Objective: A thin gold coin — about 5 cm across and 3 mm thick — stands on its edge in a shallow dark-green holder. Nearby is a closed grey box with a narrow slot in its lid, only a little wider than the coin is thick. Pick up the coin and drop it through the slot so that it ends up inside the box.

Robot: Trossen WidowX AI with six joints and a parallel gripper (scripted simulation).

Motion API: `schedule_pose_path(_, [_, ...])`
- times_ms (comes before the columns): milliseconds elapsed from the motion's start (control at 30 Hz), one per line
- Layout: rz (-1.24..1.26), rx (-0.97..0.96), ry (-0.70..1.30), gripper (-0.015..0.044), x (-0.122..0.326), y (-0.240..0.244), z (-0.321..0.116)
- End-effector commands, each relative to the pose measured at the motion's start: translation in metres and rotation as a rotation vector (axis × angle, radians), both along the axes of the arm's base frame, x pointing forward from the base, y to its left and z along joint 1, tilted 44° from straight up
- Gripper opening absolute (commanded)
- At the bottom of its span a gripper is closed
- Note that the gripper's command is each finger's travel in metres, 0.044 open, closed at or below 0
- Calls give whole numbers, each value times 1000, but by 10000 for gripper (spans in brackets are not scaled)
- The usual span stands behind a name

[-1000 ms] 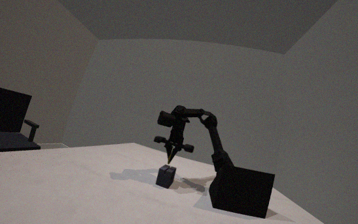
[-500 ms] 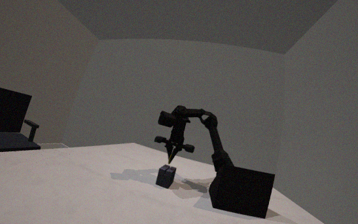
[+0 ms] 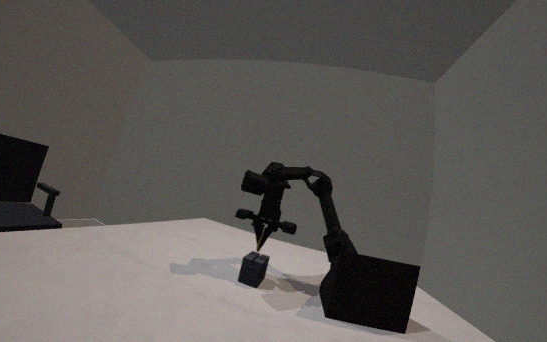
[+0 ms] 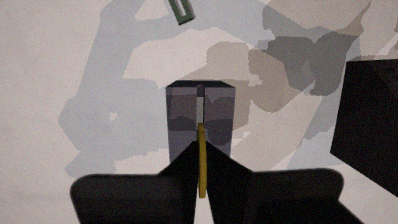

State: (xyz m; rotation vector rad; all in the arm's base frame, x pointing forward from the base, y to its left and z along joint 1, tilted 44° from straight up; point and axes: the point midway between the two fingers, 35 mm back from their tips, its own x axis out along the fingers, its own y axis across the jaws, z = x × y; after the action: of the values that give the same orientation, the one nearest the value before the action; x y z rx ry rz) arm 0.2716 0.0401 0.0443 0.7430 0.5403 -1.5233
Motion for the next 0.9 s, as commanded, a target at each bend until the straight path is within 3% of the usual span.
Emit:
schedule_pose_path(0, [4,-6,9,0,-3,-3,-2])
schedule_pose_path(867, [3,-7,8,0,-3,-9,-8])
